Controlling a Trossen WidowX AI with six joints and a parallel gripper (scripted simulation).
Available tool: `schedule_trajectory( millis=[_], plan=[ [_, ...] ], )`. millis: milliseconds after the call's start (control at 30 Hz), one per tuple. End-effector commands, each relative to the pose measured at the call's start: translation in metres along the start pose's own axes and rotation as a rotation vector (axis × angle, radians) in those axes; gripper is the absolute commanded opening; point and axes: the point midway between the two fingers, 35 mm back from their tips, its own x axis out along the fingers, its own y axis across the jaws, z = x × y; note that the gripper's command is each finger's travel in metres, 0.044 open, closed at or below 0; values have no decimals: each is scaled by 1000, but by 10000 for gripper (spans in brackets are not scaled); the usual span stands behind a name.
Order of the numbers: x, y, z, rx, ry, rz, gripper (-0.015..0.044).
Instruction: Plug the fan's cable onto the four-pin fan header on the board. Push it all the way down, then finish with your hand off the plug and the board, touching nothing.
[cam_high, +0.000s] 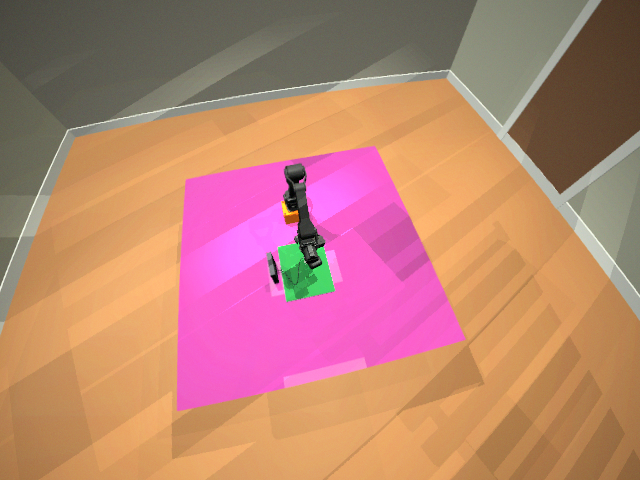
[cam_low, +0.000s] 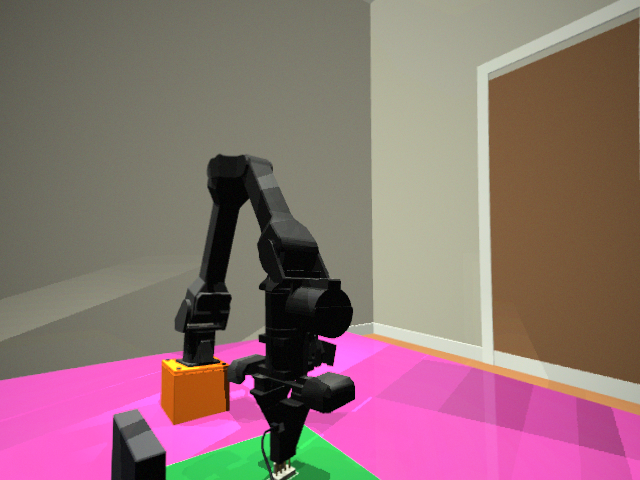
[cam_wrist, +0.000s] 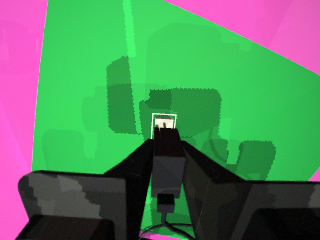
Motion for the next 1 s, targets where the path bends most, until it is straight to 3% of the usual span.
schedule_trajectory(
  millis=[0, 967],
  plan=[
    [2, 1, 0, 5, -1, 2, 0],
    [8, 1, 0, 5, -1, 2, 0]
  ],
)
